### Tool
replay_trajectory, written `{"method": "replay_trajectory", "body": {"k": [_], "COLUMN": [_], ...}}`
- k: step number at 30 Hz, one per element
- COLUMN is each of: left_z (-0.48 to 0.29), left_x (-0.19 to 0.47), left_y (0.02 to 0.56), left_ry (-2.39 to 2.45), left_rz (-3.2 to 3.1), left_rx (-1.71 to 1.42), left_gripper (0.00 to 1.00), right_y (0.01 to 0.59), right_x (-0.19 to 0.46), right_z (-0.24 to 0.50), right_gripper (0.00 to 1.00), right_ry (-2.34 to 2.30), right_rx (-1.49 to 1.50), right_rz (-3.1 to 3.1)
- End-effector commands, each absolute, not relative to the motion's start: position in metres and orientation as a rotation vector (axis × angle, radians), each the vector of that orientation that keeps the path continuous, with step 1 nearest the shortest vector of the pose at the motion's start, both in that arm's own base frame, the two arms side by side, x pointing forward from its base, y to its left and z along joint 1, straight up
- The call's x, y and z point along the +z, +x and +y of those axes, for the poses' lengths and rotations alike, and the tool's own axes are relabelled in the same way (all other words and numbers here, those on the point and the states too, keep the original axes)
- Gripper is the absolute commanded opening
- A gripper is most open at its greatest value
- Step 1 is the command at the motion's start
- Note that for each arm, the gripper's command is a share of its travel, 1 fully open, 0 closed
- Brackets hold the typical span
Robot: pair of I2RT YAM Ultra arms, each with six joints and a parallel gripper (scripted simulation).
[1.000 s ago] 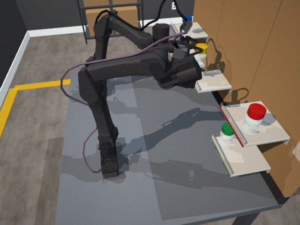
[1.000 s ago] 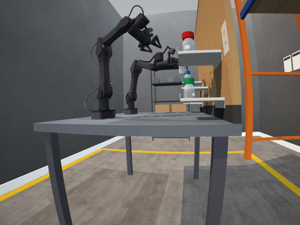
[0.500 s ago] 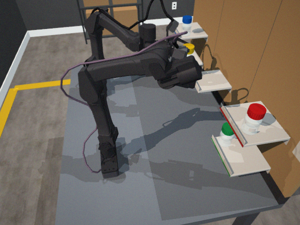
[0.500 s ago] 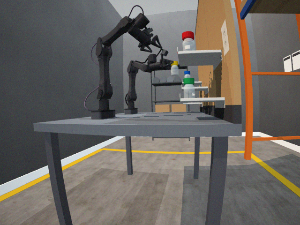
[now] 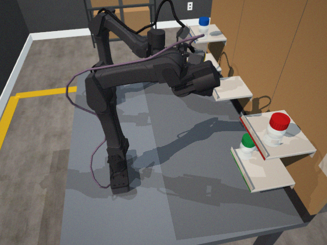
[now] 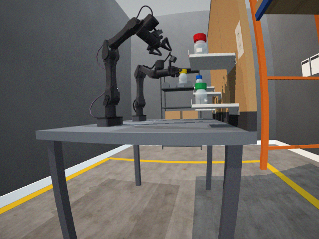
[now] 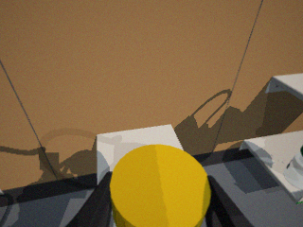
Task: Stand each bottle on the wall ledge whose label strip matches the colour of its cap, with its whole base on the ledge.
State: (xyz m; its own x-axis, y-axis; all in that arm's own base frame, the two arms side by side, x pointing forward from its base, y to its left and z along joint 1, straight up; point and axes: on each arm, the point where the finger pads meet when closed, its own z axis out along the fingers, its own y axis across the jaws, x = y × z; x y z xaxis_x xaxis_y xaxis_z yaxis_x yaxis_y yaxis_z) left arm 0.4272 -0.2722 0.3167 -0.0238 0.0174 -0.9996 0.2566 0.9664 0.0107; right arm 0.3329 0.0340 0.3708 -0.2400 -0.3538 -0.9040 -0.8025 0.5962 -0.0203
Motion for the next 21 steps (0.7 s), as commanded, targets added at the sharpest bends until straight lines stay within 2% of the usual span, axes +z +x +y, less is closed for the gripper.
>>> {"method": "replay_trajectory", "body": {"k": [1, 15, 21], "left_z": [-0.259, -0.267, -0.260], "left_x": [0.336, 0.344, 0.332], "left_y": [0.422, 0.421, 0.427], "left_ry": [0.181, 0.220, 0.403], "left_rz": [1.550, 1.522, 1.484], "left_rx": [-0.183, -0.227, -0.302], "left_gripper": [0.49, 0.49, 0.49], "right_y": [0.329, 0.331, 0.368], "right_x": [0.383, 0.385, 0.365], "right_z": [0.038, 0.036, 0.049], "right_gripper": [0.87, 0.87, 0.87], "right_ry": [-0.946, -0.938, -0.936], "right_rx": [0.578, 0.561, 0.460], "right_rz": [1.793, 1.803, 1.925]}}
